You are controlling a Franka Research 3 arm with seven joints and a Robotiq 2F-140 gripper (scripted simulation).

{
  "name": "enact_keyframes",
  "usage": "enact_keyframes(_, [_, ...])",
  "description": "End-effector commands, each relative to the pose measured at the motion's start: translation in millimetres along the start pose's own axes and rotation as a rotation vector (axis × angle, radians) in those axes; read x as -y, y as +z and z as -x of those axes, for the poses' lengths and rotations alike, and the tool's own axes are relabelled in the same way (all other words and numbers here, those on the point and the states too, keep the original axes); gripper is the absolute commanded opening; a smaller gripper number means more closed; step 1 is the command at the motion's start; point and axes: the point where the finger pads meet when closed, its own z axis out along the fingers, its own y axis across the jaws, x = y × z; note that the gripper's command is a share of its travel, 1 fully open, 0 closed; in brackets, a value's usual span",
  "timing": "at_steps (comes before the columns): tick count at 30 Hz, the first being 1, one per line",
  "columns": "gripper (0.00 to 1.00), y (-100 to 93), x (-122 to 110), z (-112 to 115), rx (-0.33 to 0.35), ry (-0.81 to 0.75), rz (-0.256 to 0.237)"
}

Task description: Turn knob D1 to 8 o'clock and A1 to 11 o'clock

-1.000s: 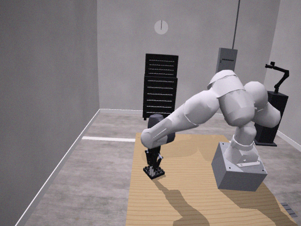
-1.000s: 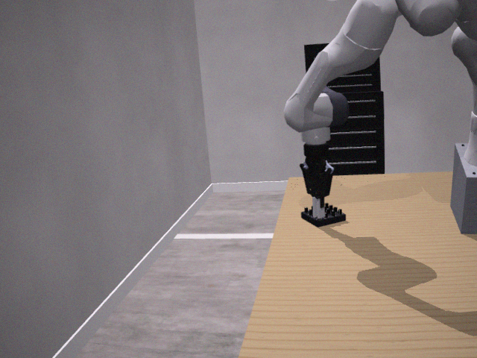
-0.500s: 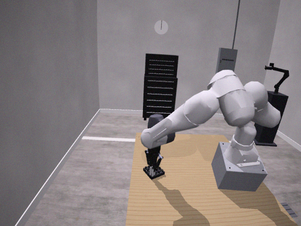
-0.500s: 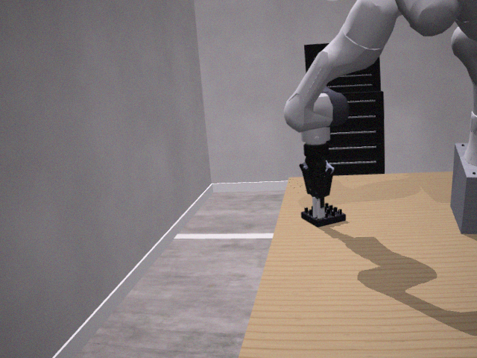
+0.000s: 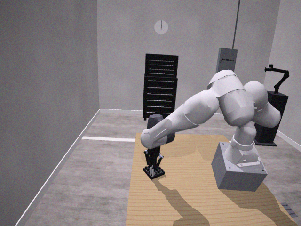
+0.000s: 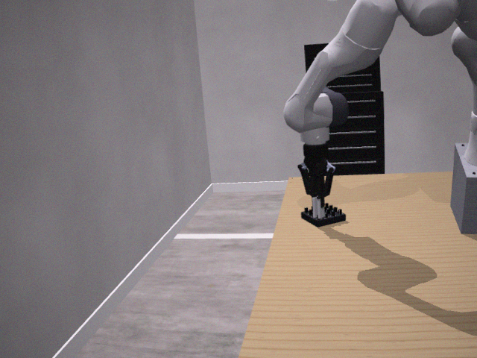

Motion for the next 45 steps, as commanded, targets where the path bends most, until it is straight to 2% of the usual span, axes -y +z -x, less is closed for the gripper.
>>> enact_keyframes(1, [0.05, 0.0, 1.3, -0.6, 0.006, -0.156, -0.007])
enact_keyframes(45, [0.05, 0.0, 1.3, -0.6, 0.003, -0.758, -0.009])
